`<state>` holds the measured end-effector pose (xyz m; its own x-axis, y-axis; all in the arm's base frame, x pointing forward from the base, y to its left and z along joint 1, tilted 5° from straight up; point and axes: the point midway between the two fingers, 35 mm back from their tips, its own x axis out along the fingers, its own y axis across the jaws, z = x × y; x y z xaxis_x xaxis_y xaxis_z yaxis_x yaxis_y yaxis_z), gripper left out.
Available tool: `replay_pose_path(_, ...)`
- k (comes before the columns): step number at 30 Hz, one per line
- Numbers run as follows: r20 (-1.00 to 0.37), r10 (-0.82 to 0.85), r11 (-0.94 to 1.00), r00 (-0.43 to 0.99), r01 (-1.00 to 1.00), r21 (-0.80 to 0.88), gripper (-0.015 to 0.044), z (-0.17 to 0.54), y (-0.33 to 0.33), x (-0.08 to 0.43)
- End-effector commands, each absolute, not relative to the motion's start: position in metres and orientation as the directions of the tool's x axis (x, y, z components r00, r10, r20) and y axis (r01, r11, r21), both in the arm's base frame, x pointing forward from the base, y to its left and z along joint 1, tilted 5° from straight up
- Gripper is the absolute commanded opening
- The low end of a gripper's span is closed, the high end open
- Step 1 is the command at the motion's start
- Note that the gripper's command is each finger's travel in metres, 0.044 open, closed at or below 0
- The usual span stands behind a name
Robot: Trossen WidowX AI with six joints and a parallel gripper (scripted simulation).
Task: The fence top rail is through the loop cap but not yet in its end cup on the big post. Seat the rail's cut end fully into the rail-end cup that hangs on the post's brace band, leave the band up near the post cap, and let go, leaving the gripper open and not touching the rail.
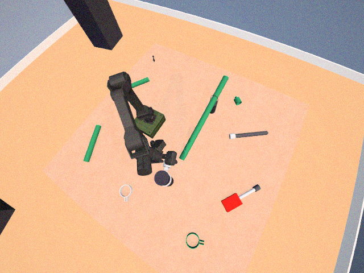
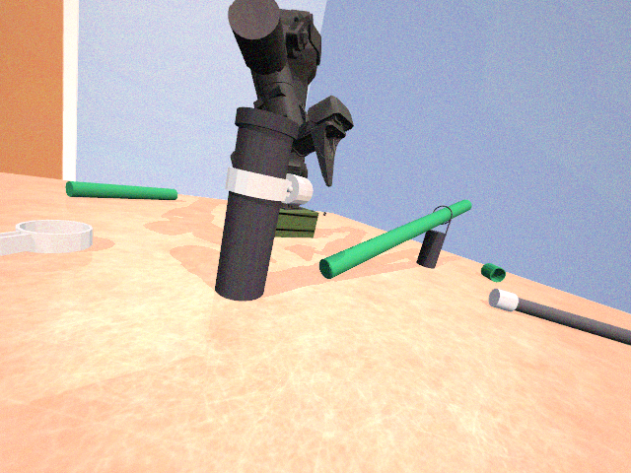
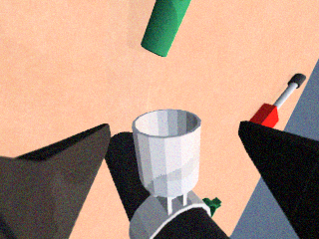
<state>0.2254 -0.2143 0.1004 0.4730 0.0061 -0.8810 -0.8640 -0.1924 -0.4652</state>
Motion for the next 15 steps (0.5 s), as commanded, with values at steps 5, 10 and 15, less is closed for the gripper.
replay_pose_path(5,-0.884,0.007,-0.188,0.467,-0.868,-0.46,0.044,0.087,-0.213,0.23)
replay_pose_path(10,-0.884,0.007,-0.188,0.467,-0.868,-0.46,0.044,0.079,-0.212,0.234)
replay_pose_path(15,-0.884,0.007,-0.188,0.468,-0.868,-0.461,0.0387,0.077,-0.211,0.235)
